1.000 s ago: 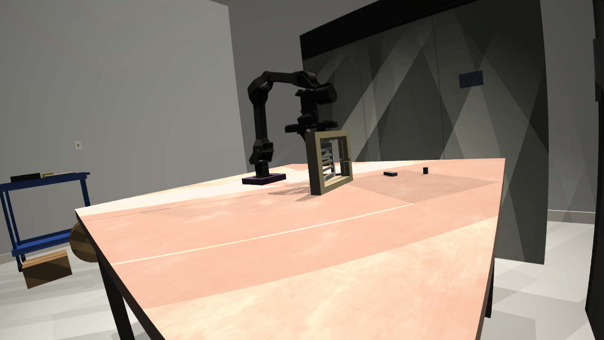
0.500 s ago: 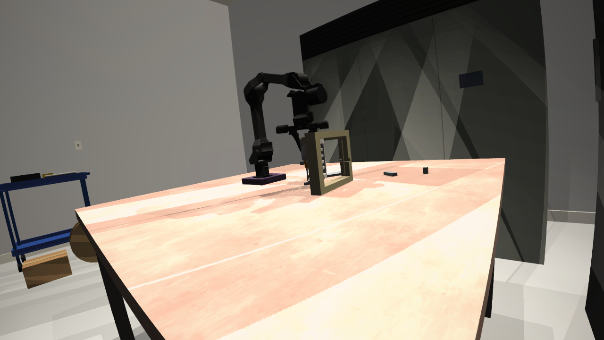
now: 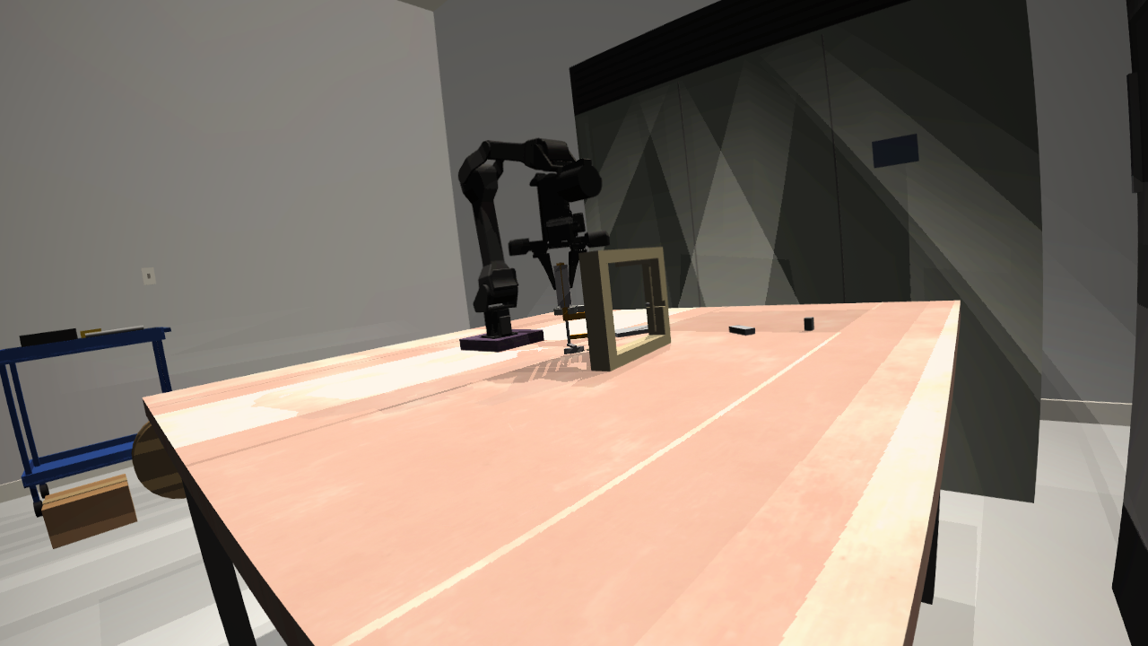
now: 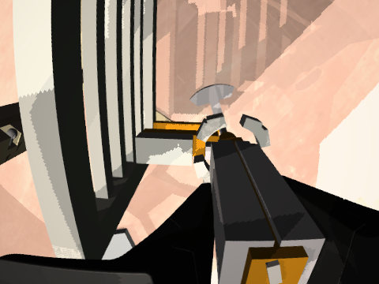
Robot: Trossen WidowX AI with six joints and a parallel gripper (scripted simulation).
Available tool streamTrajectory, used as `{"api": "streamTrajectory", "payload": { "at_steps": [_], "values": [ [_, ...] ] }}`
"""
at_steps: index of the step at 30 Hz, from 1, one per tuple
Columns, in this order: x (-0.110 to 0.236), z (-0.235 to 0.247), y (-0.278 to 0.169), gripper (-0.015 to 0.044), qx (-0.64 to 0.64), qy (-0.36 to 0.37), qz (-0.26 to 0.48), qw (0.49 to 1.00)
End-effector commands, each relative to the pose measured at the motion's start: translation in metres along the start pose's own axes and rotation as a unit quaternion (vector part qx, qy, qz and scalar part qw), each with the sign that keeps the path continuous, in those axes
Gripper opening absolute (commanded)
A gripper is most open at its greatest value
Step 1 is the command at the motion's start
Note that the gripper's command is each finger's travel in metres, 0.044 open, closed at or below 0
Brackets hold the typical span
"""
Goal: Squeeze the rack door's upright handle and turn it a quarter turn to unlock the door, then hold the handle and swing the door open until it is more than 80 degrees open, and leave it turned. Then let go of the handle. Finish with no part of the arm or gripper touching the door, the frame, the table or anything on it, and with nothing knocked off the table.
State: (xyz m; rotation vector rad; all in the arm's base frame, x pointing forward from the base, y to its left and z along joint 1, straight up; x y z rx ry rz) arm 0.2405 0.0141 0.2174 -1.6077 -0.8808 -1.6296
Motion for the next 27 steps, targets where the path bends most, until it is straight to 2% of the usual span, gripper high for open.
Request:
{"api": "streamTrajectory", "payload": {
  "at_steps": [1, 27],
  "values": [
    [0.000, -0.006, 0.001, 0.0028, 0.034, 0.002, -0.005, 0.999],
    [0.000, -0.054, 0.020, 0.0028, 0.194, -0.001, -0.006, 0.981]
  ]
}}
Point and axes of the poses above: the point midway between the two fingers, 35 mm back from their tips, its own x axis back along the fingers, its own z axis across the jaws, y = z × x, the point moved 8 cm from there along x, back along the fingers
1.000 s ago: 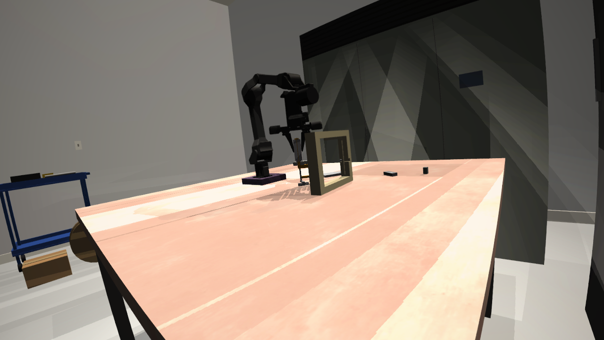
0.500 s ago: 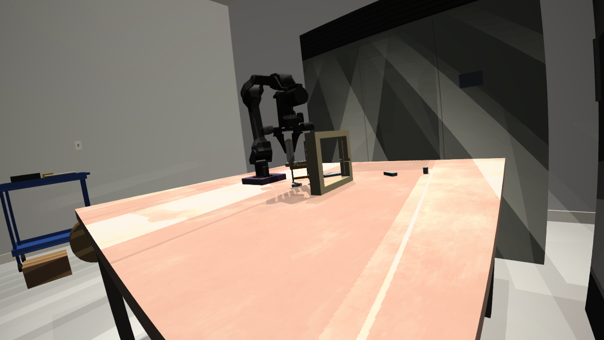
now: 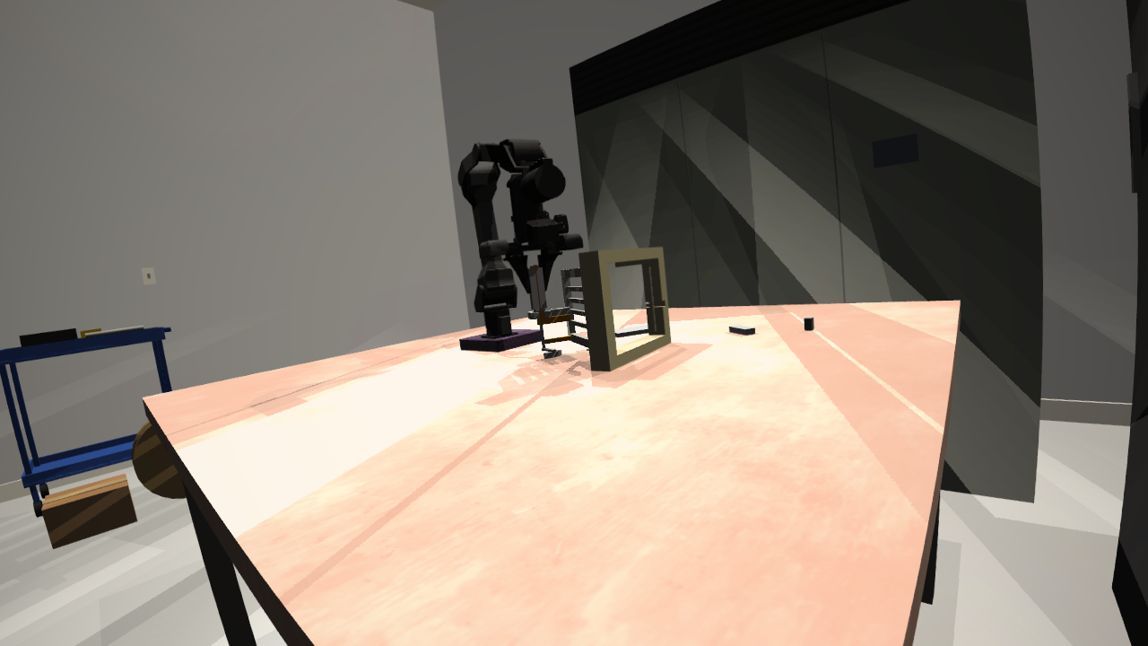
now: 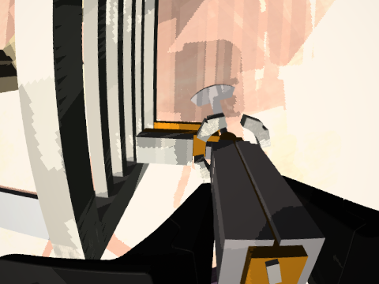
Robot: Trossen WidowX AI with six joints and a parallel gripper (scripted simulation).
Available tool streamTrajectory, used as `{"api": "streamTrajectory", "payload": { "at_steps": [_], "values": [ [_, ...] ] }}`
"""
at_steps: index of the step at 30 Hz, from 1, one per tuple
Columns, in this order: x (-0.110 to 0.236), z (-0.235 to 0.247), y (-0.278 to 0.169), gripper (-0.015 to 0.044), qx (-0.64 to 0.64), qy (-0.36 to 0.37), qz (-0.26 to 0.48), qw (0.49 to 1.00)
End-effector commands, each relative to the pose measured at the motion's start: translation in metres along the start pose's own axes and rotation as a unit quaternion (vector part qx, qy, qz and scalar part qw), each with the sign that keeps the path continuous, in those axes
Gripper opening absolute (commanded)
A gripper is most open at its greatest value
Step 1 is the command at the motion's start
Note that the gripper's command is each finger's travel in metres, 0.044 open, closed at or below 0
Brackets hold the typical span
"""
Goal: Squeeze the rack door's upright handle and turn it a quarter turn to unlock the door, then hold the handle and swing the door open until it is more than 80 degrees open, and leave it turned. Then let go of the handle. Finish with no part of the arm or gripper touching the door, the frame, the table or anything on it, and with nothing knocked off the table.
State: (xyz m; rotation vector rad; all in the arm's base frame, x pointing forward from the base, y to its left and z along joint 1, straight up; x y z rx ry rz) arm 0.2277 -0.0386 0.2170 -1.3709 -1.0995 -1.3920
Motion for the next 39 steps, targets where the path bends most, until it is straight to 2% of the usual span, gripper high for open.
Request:
{"api": "streamTrajectory", "payload": {
  "at_steps": [1, 39],
  "values": [
    [0.000, -0.005, 0.002, 0.0028, 0.031, 0.000, -0.003, 1.000],
    [0.001, -0.078, 0.038, 0.0028, 0.283, -0.004, -0.003, 0.959]
  ]
}}
Point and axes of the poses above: the point midway between the two fingers, 35 mm back from their tips, its own x axis back along the fingers, its own z axis across the jaws, y = z × x, the point moved 8 cm from there along x, back along the fingers
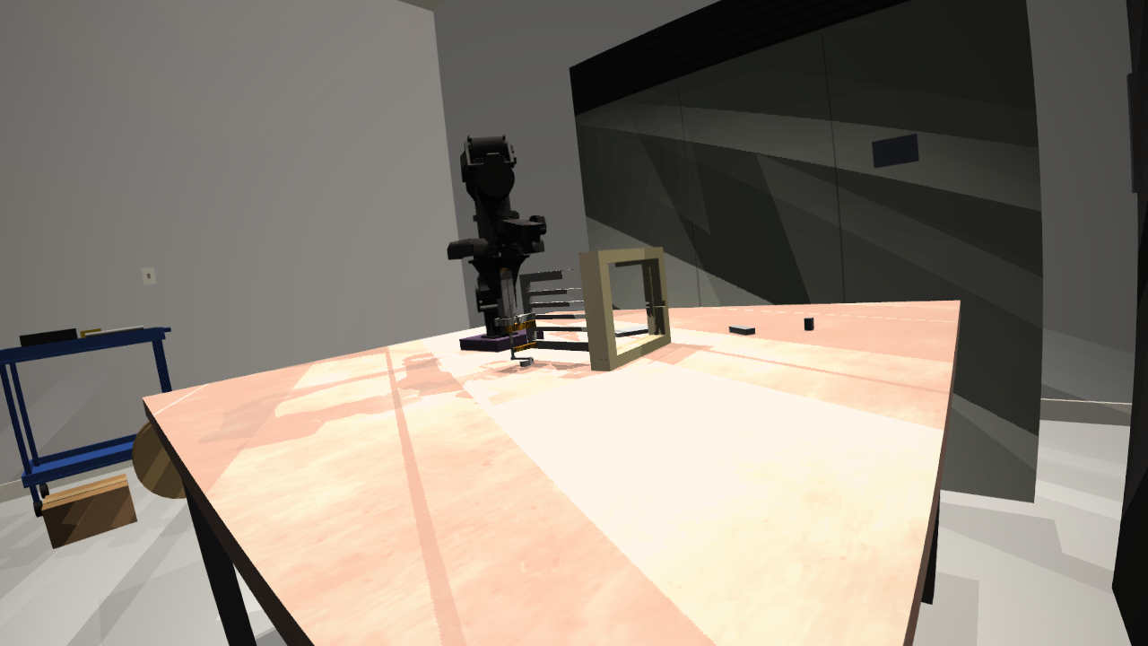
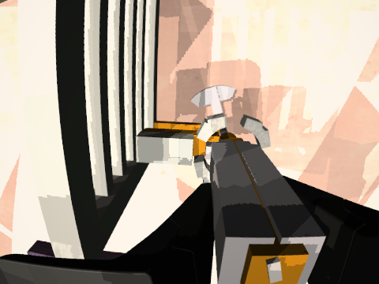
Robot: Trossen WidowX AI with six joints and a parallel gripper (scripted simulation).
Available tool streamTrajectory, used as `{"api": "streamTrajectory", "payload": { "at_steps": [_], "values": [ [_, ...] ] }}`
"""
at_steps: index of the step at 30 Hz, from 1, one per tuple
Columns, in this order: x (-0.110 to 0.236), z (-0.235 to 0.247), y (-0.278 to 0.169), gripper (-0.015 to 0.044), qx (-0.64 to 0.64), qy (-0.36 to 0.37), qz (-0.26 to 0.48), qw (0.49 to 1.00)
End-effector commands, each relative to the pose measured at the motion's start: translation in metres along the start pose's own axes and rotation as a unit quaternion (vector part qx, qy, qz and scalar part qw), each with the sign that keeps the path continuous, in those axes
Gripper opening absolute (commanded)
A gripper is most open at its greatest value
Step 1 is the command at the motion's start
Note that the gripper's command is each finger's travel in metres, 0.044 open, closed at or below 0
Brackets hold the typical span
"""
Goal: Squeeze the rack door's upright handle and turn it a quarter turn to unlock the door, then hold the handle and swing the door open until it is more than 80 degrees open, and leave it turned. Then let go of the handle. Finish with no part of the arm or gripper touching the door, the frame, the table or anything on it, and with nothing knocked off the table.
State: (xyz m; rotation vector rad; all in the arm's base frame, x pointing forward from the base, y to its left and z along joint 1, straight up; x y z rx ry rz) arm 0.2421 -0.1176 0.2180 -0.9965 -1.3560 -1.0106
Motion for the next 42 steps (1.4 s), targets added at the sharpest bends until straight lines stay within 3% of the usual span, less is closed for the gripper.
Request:
{"api": "streamTrajectory", "payload": {
  "at_steps": [1, 21, 31, 42],
  "values": [
    [0.000, -0.009, 0.003, 0.0028, 0.037, 0.001, 0.002, 0.999],
    [0.000, -0.025, 0.006, 0.0028, 0.086, 0.001, 0.001, 0.996],
    [0.000, -0.025, 0.006, 0.0290, 0.086, 0.001, 0.001, 0.996],
    [0.010, -0.026, 0.007, 0.0300, 0.086, 0.001, 0.001, 0.996]
  ]
}}
Point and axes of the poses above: the point midway between the two fingers, 35 mm back from their tips, its own x axis back along the fingers, its own z axis across the jaws, y = z × x, the point moved 8 cm from there along x, back along the fingers
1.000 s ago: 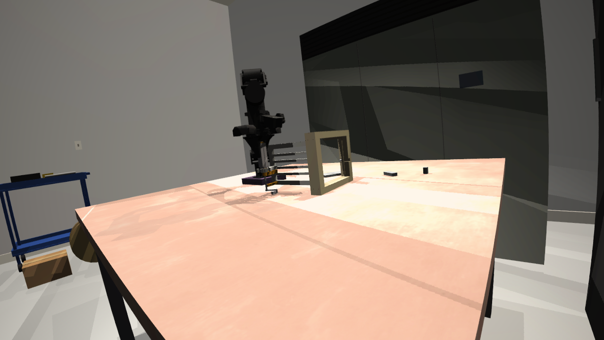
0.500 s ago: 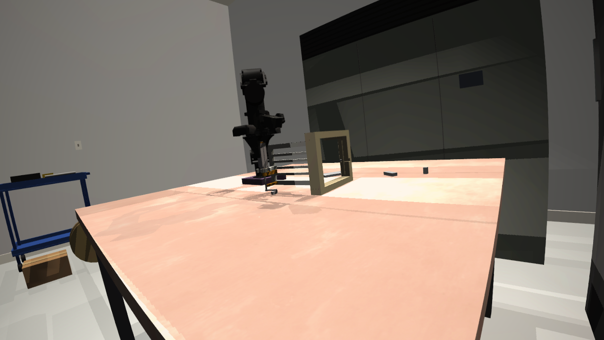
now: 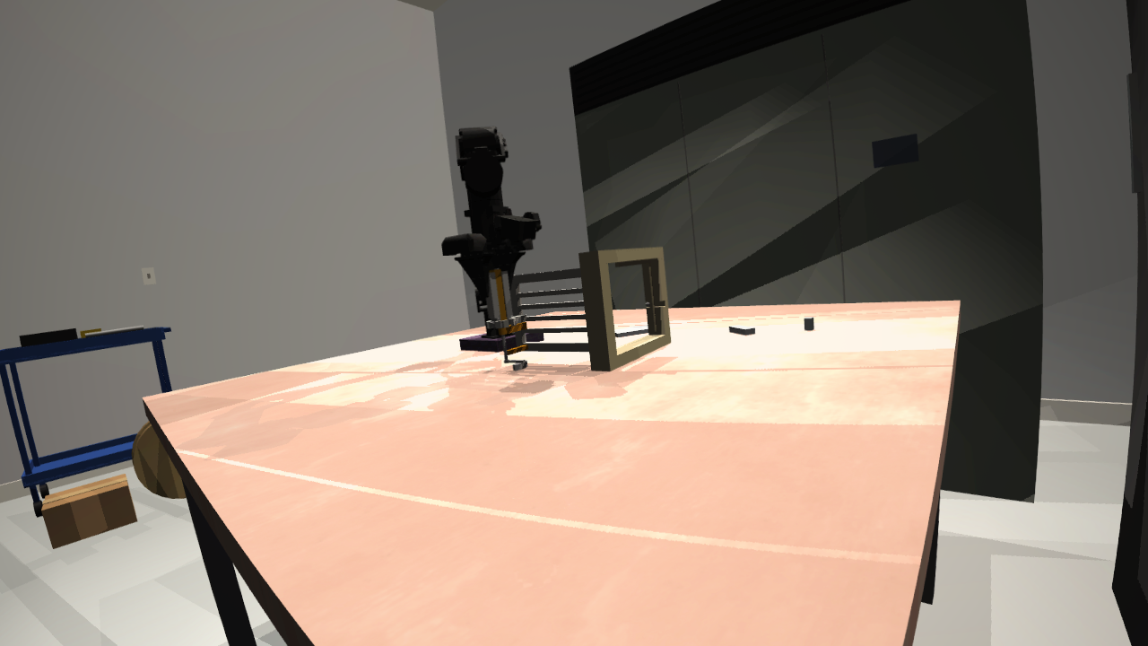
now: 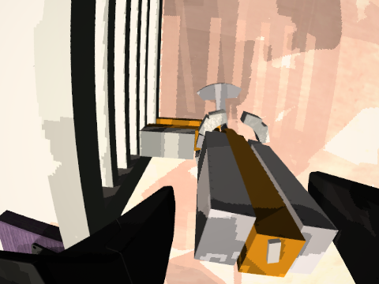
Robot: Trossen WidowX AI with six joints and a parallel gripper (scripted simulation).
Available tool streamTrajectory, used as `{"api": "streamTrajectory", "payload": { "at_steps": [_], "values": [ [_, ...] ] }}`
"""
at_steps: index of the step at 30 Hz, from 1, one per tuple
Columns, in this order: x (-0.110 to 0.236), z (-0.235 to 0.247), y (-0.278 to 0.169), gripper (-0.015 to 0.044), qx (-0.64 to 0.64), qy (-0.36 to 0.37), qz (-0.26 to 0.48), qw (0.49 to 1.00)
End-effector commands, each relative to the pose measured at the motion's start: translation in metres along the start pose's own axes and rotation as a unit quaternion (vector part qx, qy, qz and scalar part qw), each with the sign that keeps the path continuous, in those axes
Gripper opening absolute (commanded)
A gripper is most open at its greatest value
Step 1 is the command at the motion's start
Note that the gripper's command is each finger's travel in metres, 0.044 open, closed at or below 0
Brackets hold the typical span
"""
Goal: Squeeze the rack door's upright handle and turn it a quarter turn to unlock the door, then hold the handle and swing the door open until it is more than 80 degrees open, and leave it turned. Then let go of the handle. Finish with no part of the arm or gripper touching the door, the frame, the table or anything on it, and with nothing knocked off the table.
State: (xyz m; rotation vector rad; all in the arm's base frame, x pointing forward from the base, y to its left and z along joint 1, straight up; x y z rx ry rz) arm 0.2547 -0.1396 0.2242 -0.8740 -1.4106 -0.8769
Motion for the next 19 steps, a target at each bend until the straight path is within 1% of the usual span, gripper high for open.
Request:
{"api": "streamTrajectory", "payload": {
  "at_steps": [1, 19],
  "values": [
    [0.005, -0.001, 0.001, 0.0300, 0.003, 0.000, -0.002, 1.000],
    [0.026, -0.002, 0.001, 0.0300, 0.002, -0.002, -0.002, 1.000]
  ]
}}
Point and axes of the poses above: the point midway between the two fingers, 35 mm back from their tips, its own x axis back along the fingers, its own z axis across the jaws, y = z × x, the point moved 8 cm from there along x, back along the fingers
